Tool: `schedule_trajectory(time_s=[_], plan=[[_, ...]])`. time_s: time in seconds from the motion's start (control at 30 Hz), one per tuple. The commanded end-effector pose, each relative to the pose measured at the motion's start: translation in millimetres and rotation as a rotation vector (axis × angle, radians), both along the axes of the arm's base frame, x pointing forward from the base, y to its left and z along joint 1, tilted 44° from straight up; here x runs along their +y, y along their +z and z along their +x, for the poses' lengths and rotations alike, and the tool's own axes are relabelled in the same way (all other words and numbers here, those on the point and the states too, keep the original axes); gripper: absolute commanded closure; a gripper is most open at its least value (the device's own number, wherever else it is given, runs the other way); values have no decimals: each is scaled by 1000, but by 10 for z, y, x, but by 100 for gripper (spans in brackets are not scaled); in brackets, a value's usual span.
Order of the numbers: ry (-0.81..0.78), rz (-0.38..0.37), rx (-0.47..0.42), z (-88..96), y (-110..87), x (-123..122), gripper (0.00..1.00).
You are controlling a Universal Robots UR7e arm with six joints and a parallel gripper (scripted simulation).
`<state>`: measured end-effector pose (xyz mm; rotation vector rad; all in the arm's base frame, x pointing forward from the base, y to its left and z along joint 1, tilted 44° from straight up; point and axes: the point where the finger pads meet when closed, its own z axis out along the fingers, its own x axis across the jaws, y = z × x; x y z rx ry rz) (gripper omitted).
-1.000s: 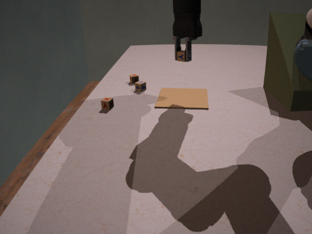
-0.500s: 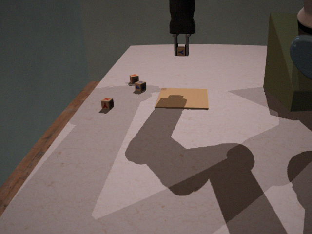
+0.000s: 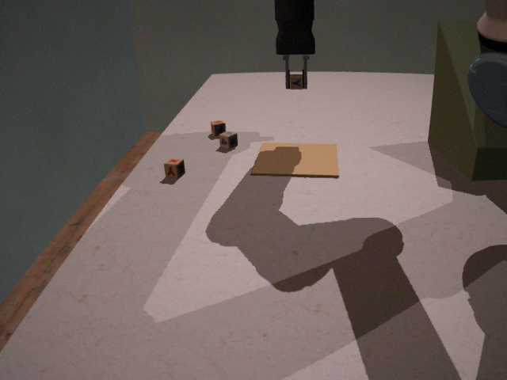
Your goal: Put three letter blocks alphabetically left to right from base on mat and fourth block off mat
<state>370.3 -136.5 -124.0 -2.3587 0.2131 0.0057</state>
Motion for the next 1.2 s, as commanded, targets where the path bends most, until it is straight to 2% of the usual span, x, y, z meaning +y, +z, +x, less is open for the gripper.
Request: schedule_trajectory(time_s=[0.0, 0.47, 0.73, 0.8, 1.17], plan=[[3, -2, -4, 1, -3, -11, 51], [3, -1, -4, 6, -57, 41, 51], [3, -1, -4, 26, -279, 253, 51], [3, -1, -4, 26, -279, 253, 51], [3, -1, -4, 56, -619, 580, 51]])
